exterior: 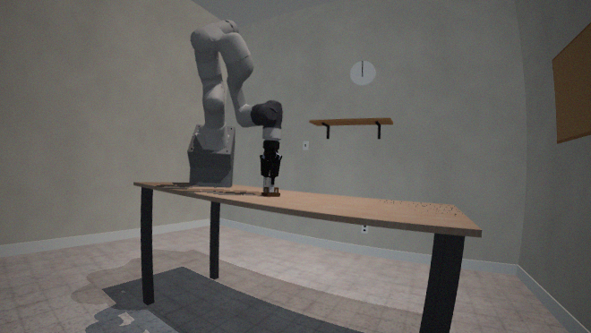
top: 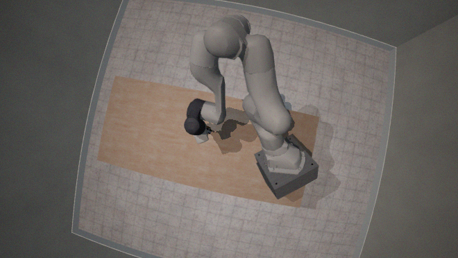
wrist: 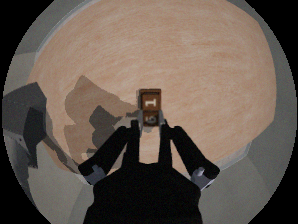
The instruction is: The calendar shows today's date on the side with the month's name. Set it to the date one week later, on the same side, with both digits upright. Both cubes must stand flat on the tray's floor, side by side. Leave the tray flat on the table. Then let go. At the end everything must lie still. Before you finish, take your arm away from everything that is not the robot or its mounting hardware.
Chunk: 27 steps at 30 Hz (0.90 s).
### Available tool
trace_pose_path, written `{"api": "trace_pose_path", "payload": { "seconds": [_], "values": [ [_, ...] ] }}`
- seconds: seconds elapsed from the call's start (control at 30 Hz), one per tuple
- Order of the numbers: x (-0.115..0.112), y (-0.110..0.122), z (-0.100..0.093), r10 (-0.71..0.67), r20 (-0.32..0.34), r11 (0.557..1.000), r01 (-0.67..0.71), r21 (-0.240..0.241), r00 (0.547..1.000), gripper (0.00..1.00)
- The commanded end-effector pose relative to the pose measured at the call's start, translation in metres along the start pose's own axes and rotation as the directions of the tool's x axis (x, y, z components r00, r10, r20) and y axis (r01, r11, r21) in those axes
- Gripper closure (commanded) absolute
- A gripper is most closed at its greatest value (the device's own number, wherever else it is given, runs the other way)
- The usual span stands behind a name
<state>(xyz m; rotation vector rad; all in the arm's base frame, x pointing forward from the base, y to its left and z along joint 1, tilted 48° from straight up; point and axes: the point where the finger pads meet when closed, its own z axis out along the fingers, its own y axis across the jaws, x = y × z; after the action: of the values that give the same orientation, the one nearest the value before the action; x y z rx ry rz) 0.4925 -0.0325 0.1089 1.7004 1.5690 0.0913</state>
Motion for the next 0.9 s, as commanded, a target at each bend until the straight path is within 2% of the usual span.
{"api": "trace_pose_path", "payload": {
  "seconds": [0.0,0.13,0.37,0.43,0.6,0.87],
  "values": [
    [0.000,0.000,-0.004,0.004,0.000,1.000,-0.004,0.000,1.000,0.83],
    [0.000,0.000,-0.021,0.004,0.000,1.000,-0.004,0.000,1.000,0.83],
    [0.000,0.000,-0.072,0.004,0.000,1.000,-0.004,0.000,1.000,0.83],
    [0.000,0.000,-0.072,0.004,0.000,1.000,-0.004,0.000,1.000,0.83],
    [0.000,0.000,-0.097,0.004,0.000,1.000,-0.004,0.000,1.000,0.83],
    [0.000,0.000,-0.099,0.004,0.000,1.000,-0.004,0.000,1.000,0.83]
  ]
}}
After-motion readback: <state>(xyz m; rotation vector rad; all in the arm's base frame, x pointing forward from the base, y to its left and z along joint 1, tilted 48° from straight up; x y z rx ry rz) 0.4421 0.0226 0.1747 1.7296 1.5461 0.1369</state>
